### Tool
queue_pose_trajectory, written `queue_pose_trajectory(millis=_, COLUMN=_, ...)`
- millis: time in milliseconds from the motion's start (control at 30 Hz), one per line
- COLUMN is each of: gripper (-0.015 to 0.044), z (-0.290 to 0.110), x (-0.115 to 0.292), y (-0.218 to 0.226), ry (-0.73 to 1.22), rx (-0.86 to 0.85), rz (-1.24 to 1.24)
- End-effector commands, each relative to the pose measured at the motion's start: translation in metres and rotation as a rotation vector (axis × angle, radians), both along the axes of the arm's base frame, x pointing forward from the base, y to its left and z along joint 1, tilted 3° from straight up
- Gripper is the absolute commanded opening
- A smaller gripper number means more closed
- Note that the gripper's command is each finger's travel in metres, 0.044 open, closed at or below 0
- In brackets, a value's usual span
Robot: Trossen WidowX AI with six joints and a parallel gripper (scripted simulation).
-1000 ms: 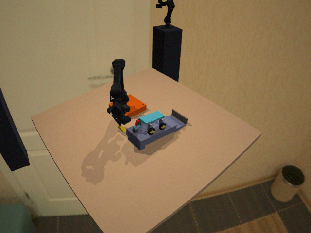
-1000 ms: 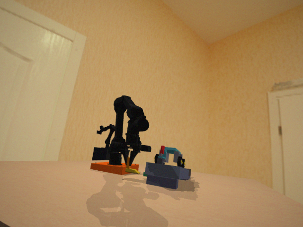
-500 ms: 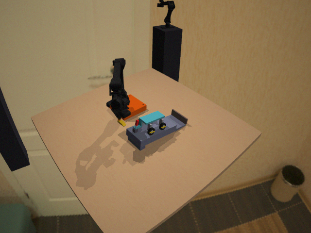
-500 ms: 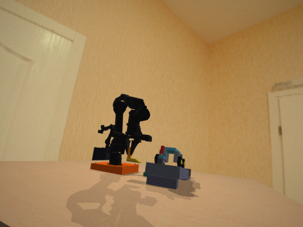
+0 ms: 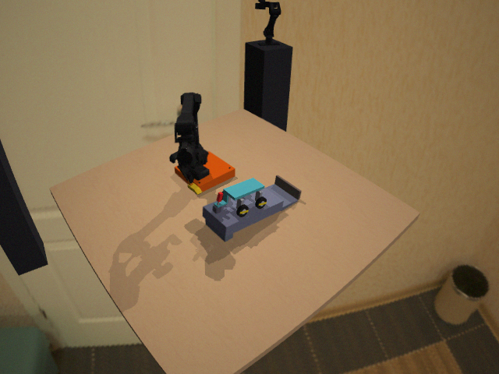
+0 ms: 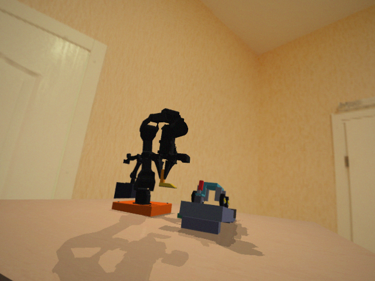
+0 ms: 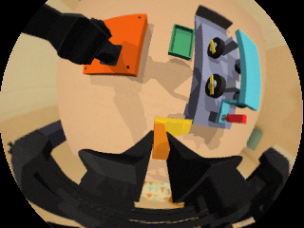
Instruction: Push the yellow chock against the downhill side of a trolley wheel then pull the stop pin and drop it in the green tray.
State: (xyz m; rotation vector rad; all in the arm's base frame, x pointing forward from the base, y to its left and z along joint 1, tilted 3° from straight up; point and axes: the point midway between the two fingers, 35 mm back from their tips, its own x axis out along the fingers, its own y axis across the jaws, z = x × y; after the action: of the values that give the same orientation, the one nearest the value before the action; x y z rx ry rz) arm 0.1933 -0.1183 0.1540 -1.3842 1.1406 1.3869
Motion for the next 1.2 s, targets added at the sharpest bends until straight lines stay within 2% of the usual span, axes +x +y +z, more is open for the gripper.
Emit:
queue_pose_trajectory(millis=0, gripper=0.0000, z=0.0122, x=0.0040, y=-0.0006, ry=-0.008, rx=0.000, rz=-0.006)
queue_pose_trajectory(millis=333, gripper=0.0000, z=0.0164, x=0.0051, y=-0.0007, ry=-0.009, rx=-0.001, rz=-0.051)
queue_pose_trajectory(millis=1167, gripper=0.0000, z=0.0165, x=0.0053, y=-0.0007, ry=-0.034, rx=-0.025, rz=-0.907)
